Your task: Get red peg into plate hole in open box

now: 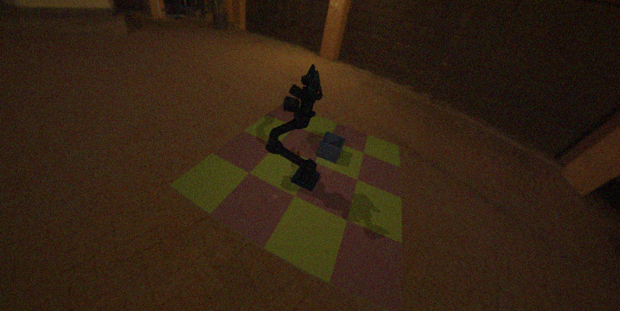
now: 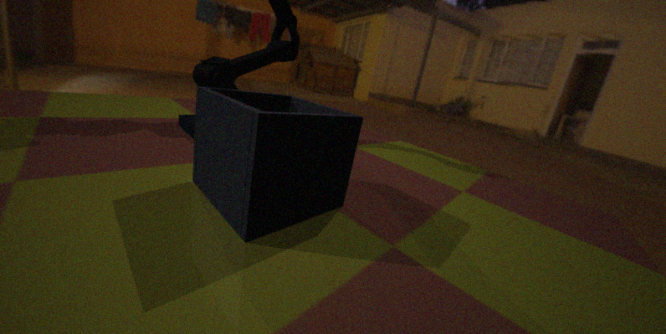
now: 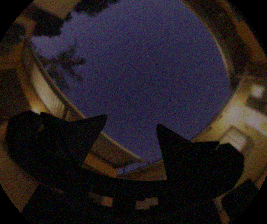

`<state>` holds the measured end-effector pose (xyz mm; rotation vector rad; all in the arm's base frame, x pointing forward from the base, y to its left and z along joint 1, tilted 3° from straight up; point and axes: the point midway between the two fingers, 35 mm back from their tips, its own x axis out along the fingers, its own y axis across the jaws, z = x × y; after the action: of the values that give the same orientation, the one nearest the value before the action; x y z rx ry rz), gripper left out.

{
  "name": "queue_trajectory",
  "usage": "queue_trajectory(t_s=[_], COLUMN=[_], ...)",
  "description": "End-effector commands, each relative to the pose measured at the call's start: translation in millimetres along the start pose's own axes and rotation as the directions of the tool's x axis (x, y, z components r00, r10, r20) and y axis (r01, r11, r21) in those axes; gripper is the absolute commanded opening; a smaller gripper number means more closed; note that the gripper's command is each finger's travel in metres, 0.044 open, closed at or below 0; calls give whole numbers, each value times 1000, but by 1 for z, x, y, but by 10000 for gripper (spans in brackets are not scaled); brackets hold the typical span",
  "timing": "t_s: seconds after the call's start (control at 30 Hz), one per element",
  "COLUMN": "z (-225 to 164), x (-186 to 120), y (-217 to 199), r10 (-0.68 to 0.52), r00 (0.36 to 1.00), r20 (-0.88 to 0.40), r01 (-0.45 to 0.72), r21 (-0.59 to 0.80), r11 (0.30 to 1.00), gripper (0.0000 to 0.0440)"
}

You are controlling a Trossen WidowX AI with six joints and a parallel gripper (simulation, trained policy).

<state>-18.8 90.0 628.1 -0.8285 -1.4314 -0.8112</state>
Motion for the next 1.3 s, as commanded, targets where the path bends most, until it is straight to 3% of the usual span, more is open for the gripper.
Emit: queue_trajectory(t_s=[0.0,0.07,0.57,0.93,1.27], z=[-6,-21,-131,-202,-255], x=[1,3,-3,-26,-57], y=[-3,-9,-34,-26,-3], r10=[-10,-28,-53,17,133], r00=[1000,997,904,767,605], r20=[-19,-70,-425,-642,-785], r01=[10,30,219,407,590], r21=[6,35,353,506,554], r11=[1000,999,910,761,588], gripper=[423,440,440,440,440])
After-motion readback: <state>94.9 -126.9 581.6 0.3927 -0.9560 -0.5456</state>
